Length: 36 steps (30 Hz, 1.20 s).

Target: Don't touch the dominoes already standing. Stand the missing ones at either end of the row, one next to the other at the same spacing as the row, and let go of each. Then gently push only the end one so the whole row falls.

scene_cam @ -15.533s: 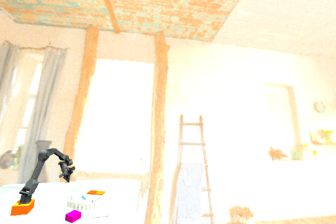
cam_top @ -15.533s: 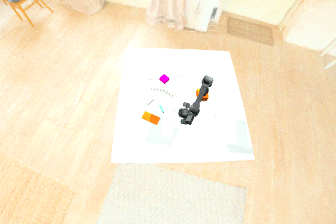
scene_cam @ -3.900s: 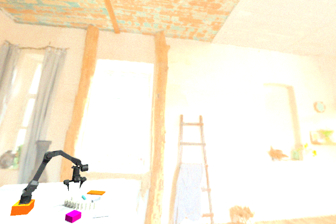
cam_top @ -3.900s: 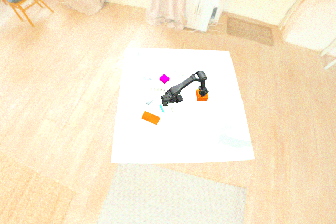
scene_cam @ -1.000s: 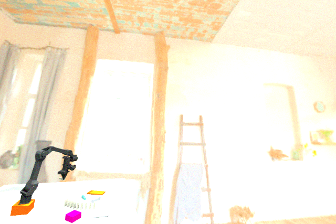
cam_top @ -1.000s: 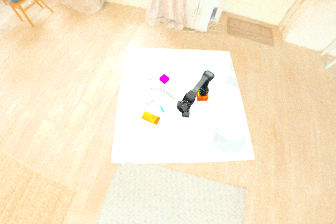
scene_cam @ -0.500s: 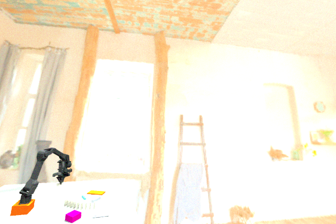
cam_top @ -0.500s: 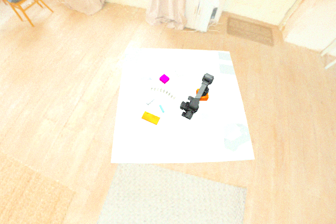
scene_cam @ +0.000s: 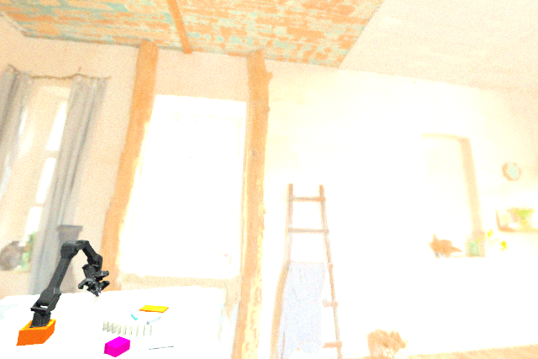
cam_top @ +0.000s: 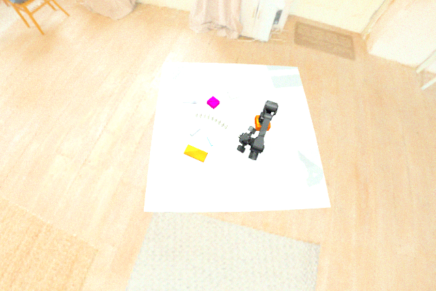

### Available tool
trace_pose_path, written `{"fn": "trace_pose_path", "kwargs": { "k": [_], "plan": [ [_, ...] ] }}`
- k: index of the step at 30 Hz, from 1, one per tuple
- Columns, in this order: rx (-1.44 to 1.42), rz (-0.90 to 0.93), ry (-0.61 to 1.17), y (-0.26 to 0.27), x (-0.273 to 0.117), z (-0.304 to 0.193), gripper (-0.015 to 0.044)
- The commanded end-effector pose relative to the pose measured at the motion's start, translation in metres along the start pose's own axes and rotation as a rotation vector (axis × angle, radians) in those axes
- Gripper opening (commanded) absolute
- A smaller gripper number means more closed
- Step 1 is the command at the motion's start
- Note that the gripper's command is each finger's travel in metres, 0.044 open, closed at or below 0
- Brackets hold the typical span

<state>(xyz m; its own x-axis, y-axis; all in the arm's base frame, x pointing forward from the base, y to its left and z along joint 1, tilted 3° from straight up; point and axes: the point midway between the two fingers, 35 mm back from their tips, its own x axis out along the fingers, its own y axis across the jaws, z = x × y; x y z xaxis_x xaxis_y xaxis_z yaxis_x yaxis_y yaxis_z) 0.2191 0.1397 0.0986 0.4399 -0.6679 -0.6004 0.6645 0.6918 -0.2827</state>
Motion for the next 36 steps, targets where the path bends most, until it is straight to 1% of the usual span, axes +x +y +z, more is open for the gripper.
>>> {"fn": "trace_pose_path", "kwargs": {
  "k": [1,11,22,25,36],
  "plan": [
    [0.014,0.009,-0.109,-0.001,0.001,-0.001,0.0028],
    [0.085,0.16,-0.41,0.007,-0.012,-0.001,0.0028],
    [0.132,0.47,-0.657,0.022,-0.039,-0.011,0.0028],
    [0.135,0.52,-0.681,0.024,-0.044,-0.014,0.0028],
    [0.135,0.52,-0.681,0.024,-0.044,-0.014,0.0028]
  ]
}}
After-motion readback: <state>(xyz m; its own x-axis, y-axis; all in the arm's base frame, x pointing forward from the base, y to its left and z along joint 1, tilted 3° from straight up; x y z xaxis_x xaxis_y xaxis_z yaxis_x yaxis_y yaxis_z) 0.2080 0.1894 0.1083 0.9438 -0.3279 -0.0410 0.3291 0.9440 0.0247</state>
